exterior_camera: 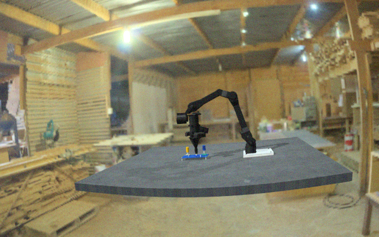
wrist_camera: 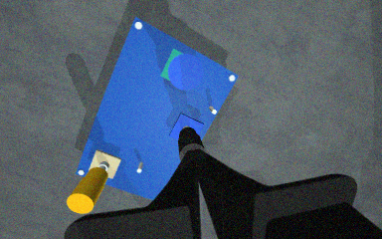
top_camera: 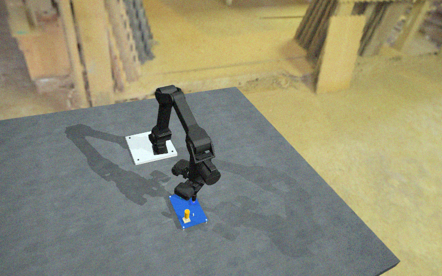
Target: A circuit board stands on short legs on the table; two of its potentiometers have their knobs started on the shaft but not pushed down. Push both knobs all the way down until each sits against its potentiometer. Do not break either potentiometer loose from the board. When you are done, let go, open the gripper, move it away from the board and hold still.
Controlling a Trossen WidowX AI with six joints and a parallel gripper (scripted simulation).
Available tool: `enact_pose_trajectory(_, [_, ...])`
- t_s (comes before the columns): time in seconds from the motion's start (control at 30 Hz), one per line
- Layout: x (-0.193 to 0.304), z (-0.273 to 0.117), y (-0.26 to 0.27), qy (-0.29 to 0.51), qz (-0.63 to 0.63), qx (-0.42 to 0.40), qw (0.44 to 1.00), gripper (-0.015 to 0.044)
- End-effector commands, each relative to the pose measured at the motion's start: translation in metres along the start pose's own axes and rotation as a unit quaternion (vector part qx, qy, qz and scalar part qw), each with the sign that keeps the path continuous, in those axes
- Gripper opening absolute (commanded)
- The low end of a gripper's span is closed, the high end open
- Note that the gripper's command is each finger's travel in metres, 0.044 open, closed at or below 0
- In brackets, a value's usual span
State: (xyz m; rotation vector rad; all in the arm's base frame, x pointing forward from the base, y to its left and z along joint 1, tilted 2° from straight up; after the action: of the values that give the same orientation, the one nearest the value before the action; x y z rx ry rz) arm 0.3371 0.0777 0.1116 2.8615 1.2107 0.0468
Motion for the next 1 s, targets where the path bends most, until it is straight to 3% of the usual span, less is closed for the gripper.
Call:
enact_pose_trajectory(0.0, [-0.0001, -0.0003, 0.0007, -0.001, 0.002, -0.002, 1.000, 0.0000])
enact_pose_trajectory(0.97, [-0.0001, 0.0037, 0.0007, -0.001, 0.002, -0.002, 1.000, 0.0000])
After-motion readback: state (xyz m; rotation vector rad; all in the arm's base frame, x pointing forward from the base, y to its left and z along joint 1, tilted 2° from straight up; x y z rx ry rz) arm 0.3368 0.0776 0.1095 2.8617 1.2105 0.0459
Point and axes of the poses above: the point midway between the two fingers, 35 mm back from their tips, its own z axis out along the fingers, its own y axis across the jaws, x = y × z, the point moved 1 cm from there along -z, back along the fingers, and after that the axes turned 5 degrees about -z, right-handed, at the moved point
